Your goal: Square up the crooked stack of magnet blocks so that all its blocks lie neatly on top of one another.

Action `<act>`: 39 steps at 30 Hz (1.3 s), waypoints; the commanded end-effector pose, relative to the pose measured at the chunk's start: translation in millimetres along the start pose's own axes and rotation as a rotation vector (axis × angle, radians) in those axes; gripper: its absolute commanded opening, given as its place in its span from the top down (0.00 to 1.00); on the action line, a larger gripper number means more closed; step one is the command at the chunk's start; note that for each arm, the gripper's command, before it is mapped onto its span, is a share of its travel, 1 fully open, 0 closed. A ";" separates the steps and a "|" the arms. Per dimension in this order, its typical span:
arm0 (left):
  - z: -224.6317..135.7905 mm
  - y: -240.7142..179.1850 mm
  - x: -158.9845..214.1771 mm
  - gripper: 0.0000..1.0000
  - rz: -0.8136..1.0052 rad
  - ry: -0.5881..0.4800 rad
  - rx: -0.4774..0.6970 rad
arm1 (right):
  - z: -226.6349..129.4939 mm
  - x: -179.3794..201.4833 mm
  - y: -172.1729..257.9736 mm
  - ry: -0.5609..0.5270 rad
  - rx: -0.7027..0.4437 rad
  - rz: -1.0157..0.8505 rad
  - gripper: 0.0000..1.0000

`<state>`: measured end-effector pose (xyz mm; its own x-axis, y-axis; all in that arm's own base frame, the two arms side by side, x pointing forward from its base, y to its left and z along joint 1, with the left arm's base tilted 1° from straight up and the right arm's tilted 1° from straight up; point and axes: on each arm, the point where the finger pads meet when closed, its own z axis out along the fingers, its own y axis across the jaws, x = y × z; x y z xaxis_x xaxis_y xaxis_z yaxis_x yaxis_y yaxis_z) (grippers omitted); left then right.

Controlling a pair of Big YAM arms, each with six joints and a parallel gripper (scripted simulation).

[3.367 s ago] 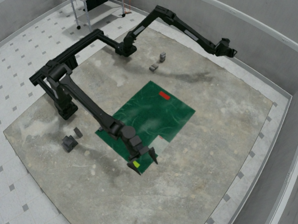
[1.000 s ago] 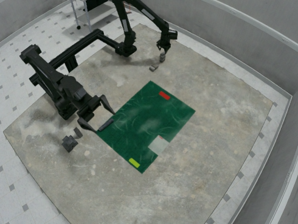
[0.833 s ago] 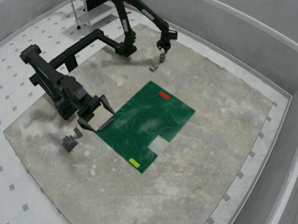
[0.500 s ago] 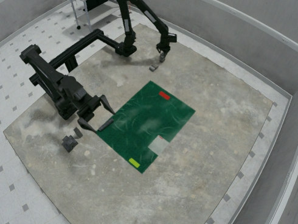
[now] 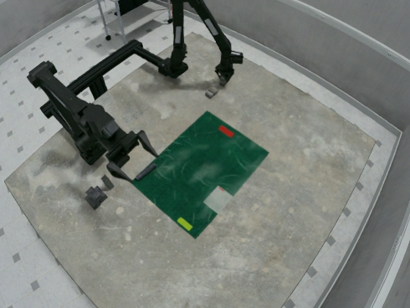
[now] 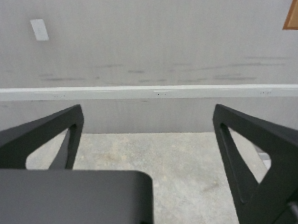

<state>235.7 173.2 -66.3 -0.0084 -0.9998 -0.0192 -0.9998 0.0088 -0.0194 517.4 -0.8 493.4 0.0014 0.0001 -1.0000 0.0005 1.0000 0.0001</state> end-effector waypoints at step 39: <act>8.0 -9.8 -10.0 0.70 -0.020 -0.022 0.026 | 2.9 -21.7 -6.1 -0.025 0.010 0.014 0.00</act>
<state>235.7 174.1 -78.2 -0.0081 -0.9997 -0.0221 -0.9998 0.0085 -0.0184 517.4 -0.8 493.4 0.0014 0.0001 -1.0000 0.0005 1.0000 0.0001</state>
